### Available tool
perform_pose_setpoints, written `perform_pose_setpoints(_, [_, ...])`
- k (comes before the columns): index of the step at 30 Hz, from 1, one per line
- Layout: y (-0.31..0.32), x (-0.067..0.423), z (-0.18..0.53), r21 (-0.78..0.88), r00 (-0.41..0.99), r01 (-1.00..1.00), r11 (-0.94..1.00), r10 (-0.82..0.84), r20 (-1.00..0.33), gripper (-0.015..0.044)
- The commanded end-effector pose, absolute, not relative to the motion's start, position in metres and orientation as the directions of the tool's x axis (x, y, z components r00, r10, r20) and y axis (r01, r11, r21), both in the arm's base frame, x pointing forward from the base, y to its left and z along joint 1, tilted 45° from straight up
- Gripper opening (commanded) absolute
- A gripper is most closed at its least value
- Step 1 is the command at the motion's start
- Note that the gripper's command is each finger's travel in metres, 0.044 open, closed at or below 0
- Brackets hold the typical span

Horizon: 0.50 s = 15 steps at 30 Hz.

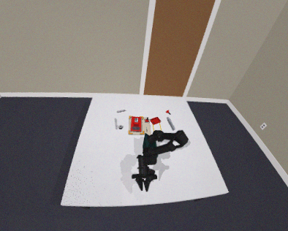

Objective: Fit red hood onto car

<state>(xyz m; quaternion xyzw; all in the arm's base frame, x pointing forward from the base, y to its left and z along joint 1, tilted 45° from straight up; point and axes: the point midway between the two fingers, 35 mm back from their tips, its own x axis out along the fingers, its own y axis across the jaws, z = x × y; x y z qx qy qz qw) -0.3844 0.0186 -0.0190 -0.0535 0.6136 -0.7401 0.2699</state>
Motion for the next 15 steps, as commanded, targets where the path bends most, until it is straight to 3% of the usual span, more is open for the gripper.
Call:
perform_pose_setpoints(1, [0.021, -0.384, -0.019, -0.937, -0.851, 0.335, -0.103, -0.460, -0.254, 0.0246])
perform_pose_setpoints(8, [0.095, -0.381, -0.027, -0.883, -0.911, 0.386, -0.268, -0.259, -0.320, 0.0430])
perform_pose_setpoints(15, [0.192, -0.361, -0.039, -0.751, -0.910, 0.328, -0.573, 0.021, -0.414, 0.0440])
